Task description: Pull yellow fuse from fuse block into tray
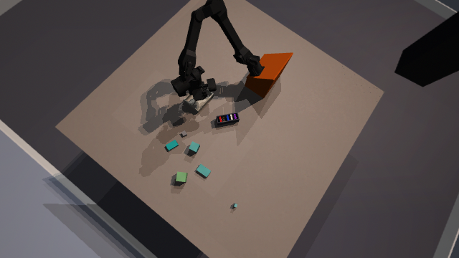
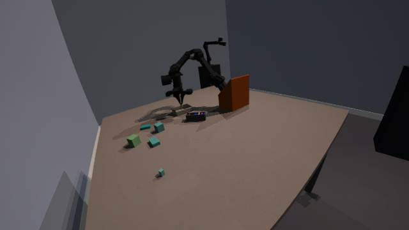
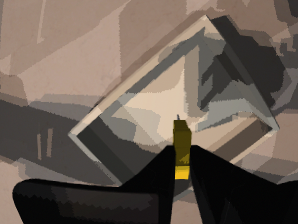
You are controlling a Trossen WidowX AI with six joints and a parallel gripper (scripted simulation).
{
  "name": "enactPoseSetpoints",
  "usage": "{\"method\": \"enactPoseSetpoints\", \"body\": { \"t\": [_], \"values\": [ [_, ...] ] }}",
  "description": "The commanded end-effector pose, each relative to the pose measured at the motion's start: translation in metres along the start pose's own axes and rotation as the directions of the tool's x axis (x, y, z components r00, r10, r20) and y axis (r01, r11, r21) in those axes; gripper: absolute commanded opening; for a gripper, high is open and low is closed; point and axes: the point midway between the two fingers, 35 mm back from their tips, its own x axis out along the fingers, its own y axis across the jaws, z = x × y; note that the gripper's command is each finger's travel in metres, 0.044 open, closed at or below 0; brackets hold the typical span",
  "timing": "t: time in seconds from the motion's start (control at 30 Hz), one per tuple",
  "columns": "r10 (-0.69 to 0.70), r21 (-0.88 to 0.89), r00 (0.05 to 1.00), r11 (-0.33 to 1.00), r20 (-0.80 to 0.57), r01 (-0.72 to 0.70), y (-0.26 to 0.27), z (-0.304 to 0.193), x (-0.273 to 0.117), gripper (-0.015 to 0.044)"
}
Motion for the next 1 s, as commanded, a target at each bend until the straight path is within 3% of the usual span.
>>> {"method": "enactPoseSetpoints", "body": {
  "t": [0.0, 0.3, 0.43, 0.97],
  "values": [
    [0.0, 0.001, 1.0, 1.0, 0.0, 0.0, 0.0, 0.0, 0.0, 0.0105],
    [0.0, 0.001, 1.0, 1.0, 0.0, 0.0, 0.0, 0.0, -0.003, 0.033],
    [0.005, -0.006, 1.0, 1.0, 0.003, -0.005, 0.001, 0.001, -0.037, 0.033],
    [0.007, -0.011, 1.0, 1.0, 0.005, -0.007, 0.002, 0.001, -0.035, 0.033]
  ]
}}
